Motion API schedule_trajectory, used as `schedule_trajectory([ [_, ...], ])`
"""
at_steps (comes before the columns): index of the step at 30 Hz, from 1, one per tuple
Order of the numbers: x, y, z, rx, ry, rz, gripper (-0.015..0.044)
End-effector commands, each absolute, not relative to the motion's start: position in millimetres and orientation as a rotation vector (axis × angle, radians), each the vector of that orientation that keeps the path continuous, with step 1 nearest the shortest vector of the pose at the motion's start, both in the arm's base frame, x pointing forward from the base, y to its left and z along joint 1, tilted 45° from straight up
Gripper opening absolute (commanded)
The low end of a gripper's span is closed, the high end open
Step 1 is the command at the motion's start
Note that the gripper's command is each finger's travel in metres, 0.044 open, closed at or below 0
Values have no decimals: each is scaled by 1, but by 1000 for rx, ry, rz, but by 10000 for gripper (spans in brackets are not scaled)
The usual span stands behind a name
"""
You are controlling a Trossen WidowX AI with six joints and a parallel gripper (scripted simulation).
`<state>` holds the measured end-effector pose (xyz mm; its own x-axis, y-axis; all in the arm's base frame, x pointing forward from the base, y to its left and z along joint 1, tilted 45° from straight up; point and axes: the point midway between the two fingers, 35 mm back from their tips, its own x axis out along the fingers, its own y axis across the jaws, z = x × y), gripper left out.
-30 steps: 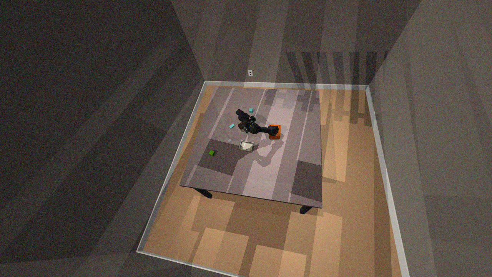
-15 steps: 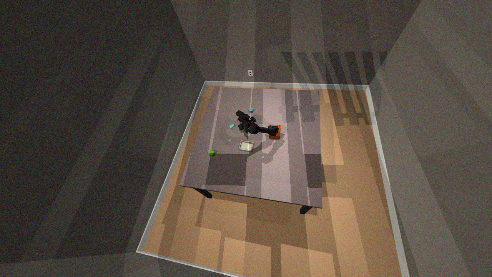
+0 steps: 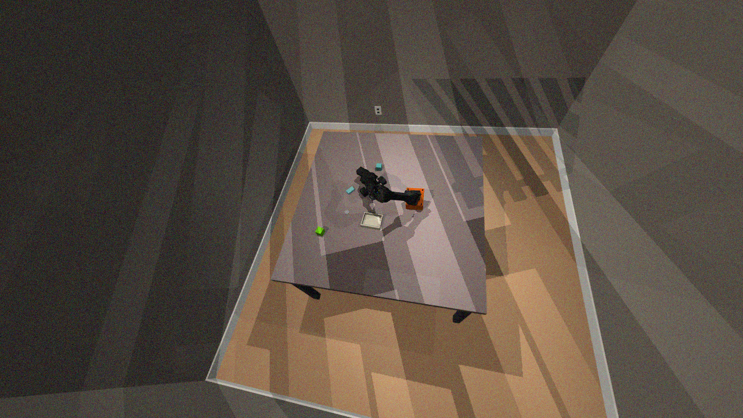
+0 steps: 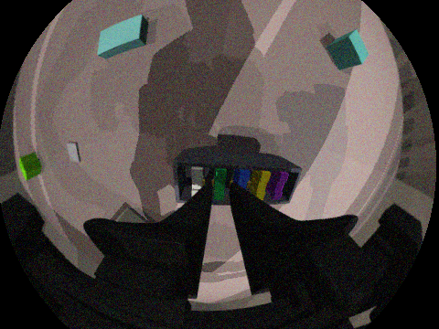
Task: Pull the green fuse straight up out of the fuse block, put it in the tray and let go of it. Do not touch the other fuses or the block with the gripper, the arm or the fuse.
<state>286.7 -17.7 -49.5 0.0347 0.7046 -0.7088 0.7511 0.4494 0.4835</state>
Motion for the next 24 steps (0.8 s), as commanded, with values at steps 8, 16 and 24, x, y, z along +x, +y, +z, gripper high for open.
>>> schedule_trajectory([
  [8, 287, -12, -55, 1278, 1685, -57, 74],
  [16, 287, -13, -54, 1272, 1686, -57, 27],
  [24, 287, -13, -54, 1272, 1686, -57, 0],
])
